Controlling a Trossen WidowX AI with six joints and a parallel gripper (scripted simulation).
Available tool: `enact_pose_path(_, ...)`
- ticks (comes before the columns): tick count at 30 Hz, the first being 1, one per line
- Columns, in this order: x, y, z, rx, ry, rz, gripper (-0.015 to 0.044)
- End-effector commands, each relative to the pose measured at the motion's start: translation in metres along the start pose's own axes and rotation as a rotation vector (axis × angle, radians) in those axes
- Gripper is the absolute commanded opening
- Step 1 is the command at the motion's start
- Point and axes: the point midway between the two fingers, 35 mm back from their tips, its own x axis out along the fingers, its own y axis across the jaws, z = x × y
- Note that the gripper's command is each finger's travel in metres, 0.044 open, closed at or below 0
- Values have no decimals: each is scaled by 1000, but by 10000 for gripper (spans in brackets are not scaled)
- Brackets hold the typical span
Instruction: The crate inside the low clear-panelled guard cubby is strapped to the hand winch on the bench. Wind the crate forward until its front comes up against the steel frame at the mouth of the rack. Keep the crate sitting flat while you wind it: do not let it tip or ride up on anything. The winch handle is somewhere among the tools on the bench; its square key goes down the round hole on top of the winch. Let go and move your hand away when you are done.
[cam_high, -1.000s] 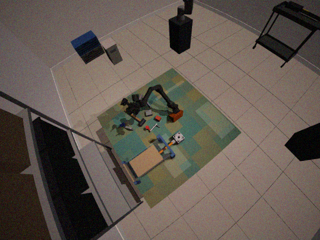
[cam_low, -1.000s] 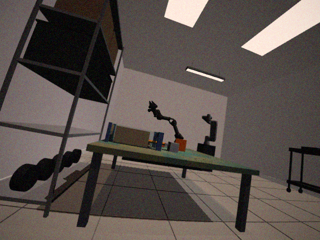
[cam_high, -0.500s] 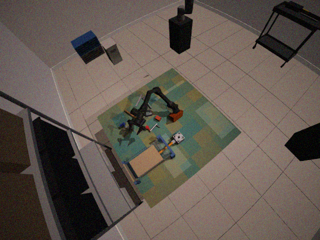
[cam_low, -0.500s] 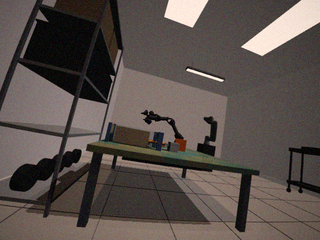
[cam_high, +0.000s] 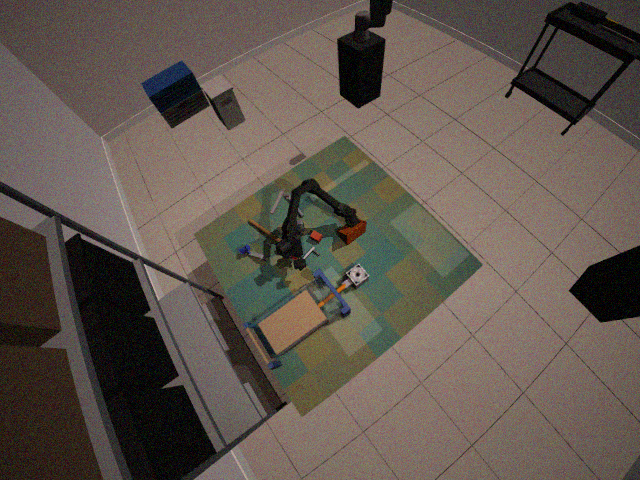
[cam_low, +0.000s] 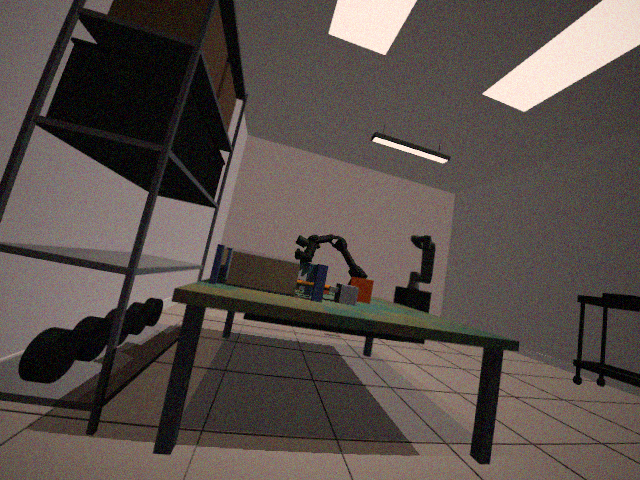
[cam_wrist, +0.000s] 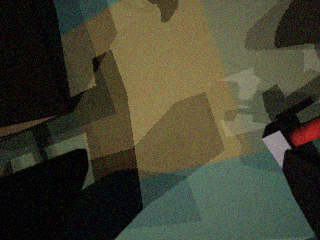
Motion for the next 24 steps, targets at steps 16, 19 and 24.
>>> enact_pose_path(16,15,-66,-45,-606,233,-323,440)
enact_pose_path(19,26,-72,-47,-606,233,-323,440)
enact_pose_path(24,43,-82,-52,-606,233,-325,440)
